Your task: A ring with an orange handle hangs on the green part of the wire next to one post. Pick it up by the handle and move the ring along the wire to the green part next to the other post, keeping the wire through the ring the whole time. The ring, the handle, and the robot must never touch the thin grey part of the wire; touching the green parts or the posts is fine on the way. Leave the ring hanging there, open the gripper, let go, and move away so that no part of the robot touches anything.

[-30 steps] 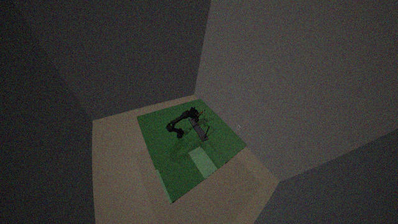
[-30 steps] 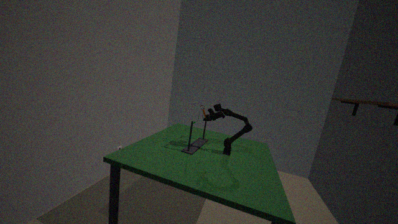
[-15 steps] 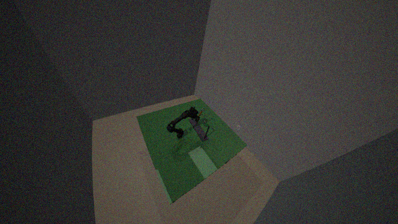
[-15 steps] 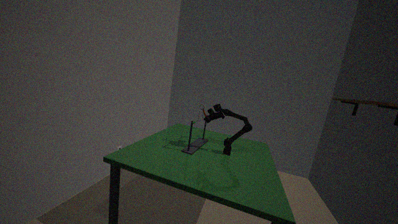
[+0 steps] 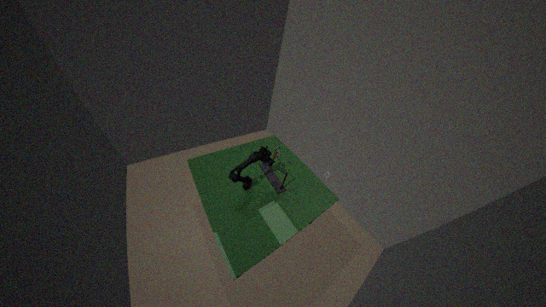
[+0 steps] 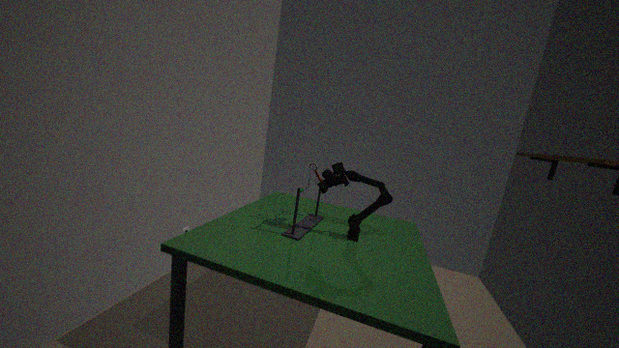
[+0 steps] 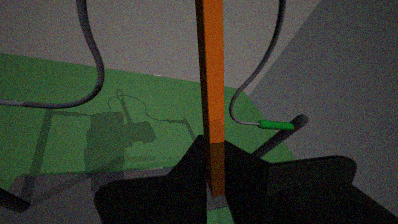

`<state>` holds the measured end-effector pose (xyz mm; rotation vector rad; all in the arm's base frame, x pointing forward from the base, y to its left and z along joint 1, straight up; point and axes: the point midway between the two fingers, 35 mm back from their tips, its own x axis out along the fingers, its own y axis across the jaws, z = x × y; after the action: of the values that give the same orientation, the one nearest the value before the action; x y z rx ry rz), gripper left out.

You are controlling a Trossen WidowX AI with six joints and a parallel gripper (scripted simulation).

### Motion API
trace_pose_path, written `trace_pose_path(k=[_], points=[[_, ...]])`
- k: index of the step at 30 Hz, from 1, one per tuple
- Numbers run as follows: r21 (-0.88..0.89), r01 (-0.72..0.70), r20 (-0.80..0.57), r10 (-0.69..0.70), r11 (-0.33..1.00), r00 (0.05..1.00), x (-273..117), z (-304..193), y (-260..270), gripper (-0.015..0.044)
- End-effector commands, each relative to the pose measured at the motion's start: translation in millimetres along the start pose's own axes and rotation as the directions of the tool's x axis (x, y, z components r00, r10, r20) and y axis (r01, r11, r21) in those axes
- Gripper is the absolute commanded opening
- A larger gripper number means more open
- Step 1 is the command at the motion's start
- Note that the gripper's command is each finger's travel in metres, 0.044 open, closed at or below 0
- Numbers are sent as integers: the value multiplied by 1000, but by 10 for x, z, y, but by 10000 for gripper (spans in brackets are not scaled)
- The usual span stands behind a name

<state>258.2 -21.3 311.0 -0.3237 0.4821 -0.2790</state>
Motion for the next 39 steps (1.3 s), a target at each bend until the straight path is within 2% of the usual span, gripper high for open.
trace_pose_path(k=[1, 17, 39], points=[[-69, 37, 0, -37, 997, 999, 21, -36, -22, -150], [-289, 168, 53, -160, 943, 986, 25, -16, -148, -150], [-521, 317, 149, -282, 792, 948, 9, 45, -288, -150]])
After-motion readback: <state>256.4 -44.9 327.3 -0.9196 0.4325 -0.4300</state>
